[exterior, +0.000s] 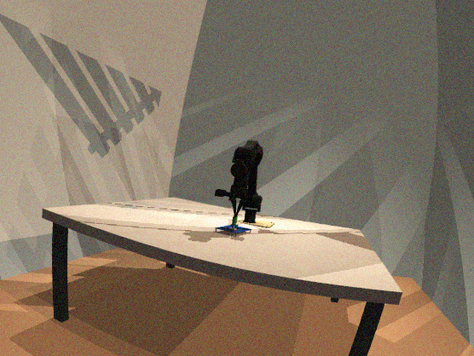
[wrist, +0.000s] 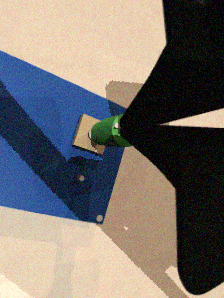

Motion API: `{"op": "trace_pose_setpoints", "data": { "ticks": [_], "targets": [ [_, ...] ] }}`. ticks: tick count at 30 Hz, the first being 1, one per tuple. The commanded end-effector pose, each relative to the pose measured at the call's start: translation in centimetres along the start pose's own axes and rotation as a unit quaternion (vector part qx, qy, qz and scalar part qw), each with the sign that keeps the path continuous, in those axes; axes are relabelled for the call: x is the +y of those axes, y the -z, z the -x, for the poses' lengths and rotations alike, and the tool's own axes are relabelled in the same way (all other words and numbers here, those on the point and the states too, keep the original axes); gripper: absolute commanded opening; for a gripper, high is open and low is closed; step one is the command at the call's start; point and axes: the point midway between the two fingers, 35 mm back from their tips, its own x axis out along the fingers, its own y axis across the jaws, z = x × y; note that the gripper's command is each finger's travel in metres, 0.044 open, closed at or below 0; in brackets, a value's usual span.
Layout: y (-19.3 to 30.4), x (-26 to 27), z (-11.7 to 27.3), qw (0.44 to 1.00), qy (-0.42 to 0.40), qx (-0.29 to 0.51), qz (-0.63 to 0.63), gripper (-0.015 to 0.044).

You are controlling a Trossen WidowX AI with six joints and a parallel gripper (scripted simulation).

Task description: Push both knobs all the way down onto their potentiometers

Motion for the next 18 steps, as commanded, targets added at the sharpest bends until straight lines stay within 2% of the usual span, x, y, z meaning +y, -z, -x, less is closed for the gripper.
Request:
{"op": "trace_pose_setpoints", "data": {
  "ticks": [1,18],
  "targets": [
    [0.09,0.16,-1.59,1.0,-0.002,-0.012,-0.002,0.0],
    [0.07,0.16,-2.12,1.0,-0.002,-0.012,-0.002,0.0]
  ]
}}
